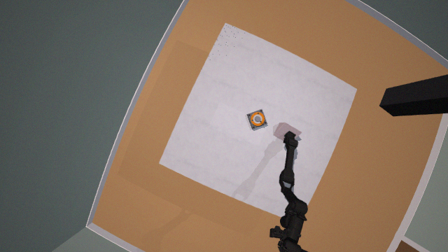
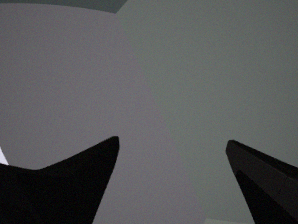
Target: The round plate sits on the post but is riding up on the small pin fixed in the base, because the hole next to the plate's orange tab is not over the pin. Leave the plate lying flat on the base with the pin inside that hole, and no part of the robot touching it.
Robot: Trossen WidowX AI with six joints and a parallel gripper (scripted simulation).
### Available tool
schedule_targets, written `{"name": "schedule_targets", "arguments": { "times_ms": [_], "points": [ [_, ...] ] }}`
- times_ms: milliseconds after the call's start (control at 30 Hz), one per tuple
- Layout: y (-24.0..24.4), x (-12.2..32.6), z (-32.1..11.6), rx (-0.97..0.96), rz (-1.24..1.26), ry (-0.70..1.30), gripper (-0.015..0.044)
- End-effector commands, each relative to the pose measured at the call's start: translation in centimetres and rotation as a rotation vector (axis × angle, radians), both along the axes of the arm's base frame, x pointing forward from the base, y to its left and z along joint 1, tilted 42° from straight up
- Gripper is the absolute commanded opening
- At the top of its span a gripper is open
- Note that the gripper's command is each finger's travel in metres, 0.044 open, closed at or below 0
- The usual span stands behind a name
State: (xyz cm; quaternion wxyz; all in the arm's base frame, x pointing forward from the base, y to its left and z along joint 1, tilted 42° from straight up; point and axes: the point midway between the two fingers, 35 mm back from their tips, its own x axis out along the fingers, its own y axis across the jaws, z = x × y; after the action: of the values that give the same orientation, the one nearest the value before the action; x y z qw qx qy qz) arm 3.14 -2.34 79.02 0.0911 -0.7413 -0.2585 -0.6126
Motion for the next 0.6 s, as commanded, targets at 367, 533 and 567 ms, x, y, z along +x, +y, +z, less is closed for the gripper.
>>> {"name": "schedule_targets", "arguments": {
  "times_ms": [367,533,567],
  "points": [
    [-16.1,9.6,-4.3,0.565,0.381,0.251,0.0085],
    [-21.0,14.8,-8.4,0.802,0.504,0.368,0.0000],
    [-22.3,16.3,-9.9,0.873,0.530,0.404,0.0000]
  ]
}}
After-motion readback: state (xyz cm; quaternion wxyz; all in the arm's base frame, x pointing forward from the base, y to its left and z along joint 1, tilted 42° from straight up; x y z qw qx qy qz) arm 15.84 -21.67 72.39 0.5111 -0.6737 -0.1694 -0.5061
